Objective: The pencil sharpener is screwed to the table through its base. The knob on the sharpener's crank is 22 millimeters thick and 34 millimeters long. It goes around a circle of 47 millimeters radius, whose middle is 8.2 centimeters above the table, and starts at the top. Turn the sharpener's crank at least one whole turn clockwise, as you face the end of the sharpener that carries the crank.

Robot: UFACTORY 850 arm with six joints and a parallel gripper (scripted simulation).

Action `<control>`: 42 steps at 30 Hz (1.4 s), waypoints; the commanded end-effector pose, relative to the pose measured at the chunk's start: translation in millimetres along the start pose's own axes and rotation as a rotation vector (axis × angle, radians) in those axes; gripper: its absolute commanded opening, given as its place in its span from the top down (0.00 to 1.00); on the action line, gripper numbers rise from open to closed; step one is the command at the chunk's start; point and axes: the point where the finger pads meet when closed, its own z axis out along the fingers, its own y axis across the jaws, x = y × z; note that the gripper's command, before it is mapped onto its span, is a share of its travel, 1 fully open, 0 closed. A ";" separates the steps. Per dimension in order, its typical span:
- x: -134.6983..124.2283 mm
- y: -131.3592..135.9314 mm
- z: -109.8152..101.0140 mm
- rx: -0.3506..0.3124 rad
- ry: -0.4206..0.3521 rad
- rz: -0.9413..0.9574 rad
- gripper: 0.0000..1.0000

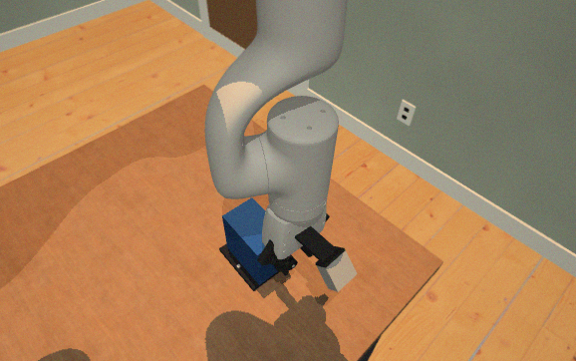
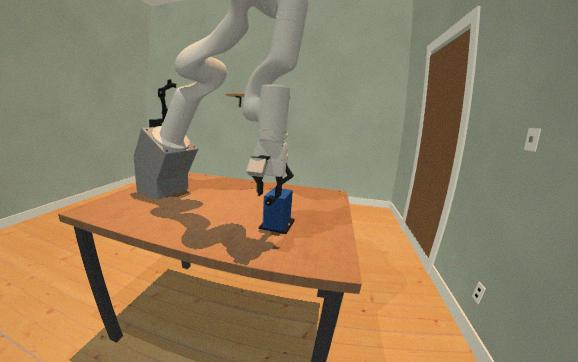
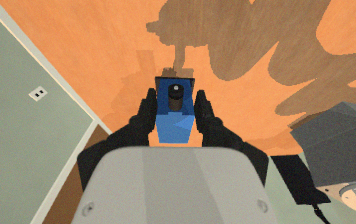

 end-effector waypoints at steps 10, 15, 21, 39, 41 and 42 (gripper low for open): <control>0.3 -0.7 -0.4 0.001 0.001 0.000 0.46; 0.3 -0.7 0.2 0.001 0.001 0.000 0.46; 0.3 -0.7 1.7 0.001 0.001 0.000 0.46; 0.3 -0.7 16.1 0.001 0.001 0.000 0.46; 0.3 -0.7 18.5 0.001 0.001 0.000 0.46; 0.3 -0.7 19.8 0.001 0.001 0.000 0.46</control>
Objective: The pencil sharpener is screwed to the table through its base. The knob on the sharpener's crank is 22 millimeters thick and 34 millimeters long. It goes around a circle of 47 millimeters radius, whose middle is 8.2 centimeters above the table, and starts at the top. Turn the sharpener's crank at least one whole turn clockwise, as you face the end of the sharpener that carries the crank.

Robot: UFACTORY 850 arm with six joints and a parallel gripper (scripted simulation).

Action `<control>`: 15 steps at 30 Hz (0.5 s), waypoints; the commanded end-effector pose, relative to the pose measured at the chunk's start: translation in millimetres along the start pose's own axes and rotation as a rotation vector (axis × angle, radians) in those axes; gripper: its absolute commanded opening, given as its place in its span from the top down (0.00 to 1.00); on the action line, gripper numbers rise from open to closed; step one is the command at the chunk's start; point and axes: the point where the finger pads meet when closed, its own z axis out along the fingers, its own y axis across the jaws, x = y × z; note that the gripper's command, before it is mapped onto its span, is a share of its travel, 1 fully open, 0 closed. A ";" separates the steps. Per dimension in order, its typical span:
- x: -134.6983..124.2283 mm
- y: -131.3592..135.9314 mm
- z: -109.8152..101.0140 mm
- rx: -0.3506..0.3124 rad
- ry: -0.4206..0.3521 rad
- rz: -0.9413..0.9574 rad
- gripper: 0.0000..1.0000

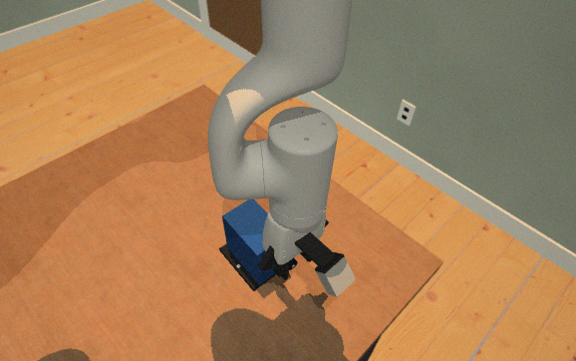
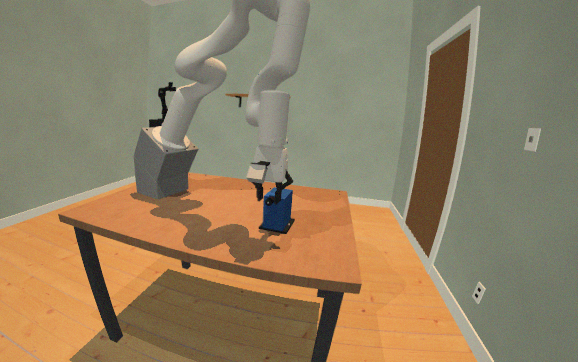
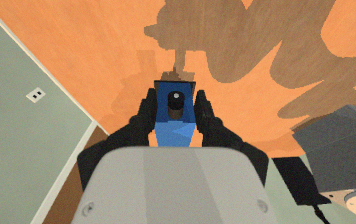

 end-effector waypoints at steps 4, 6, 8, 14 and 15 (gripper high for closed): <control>0.2 -0.6 7.9 0.004 0.002 0.000 0.46; 0.2 -0.6 10.3 0.004 0.002 0.000 0.46; 0.2 -0.6 12.6 0.004 0.002 0.000 0.46; 0.2 -0.6 16.7 0.004 0.002 0.000 0.46; 0.3 -0.6 17.6 0.004 0.002 0.000 0.46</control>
